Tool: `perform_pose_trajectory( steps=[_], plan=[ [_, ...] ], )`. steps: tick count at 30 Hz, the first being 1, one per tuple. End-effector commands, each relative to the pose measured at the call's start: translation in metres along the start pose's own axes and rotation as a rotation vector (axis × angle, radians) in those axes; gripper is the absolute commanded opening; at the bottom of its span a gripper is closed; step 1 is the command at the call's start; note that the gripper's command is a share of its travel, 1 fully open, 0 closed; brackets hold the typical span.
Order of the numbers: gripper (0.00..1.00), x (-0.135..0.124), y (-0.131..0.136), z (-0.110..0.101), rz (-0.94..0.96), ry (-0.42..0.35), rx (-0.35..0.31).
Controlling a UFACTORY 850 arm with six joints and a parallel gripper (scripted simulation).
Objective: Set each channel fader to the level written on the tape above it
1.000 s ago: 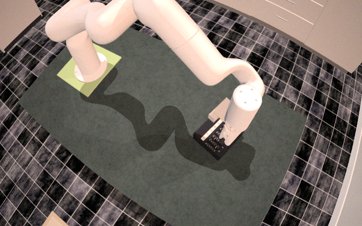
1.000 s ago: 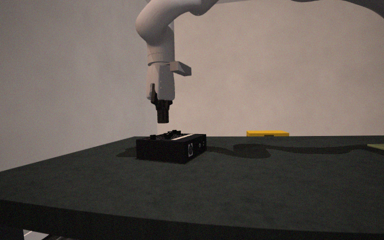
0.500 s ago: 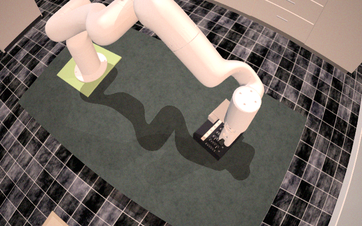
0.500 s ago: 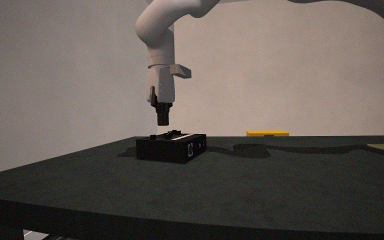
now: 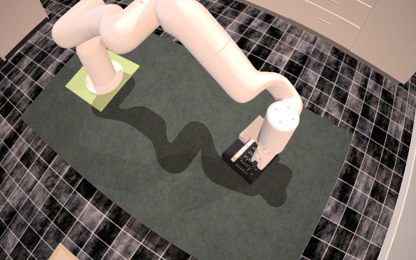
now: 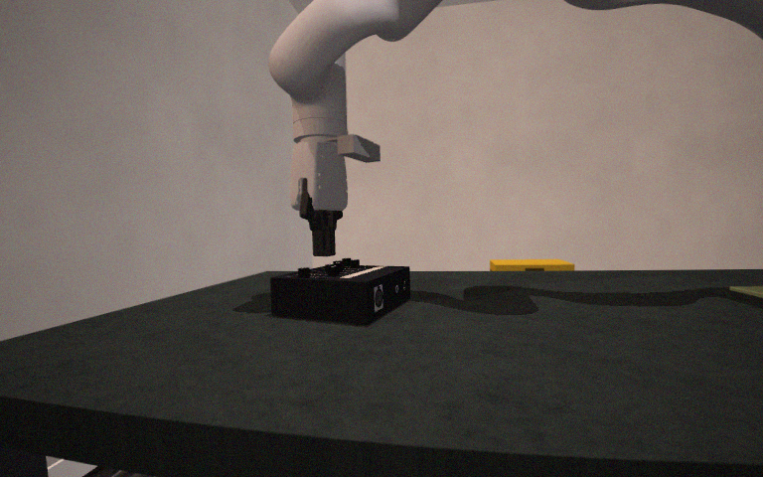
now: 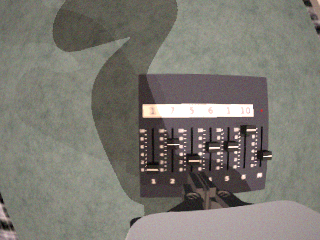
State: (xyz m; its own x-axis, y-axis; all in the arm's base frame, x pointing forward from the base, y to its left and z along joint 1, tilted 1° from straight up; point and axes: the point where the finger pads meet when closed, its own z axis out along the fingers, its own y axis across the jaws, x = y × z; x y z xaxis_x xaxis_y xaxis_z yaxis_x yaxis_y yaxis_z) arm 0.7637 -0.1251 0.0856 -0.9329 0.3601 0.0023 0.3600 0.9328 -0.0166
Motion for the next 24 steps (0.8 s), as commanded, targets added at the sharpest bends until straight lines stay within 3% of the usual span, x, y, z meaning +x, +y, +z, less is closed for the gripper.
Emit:
perform_pose_trajectory(
  steps=[1,24],
  plan=[
    [0.0,-0.001,0.0002,-0.0011,0.0,-0.003,-0.001],
    [0.0,-0.0012,0.0001,0.0033,0.0,-0.003,-0.001]
  ],
)
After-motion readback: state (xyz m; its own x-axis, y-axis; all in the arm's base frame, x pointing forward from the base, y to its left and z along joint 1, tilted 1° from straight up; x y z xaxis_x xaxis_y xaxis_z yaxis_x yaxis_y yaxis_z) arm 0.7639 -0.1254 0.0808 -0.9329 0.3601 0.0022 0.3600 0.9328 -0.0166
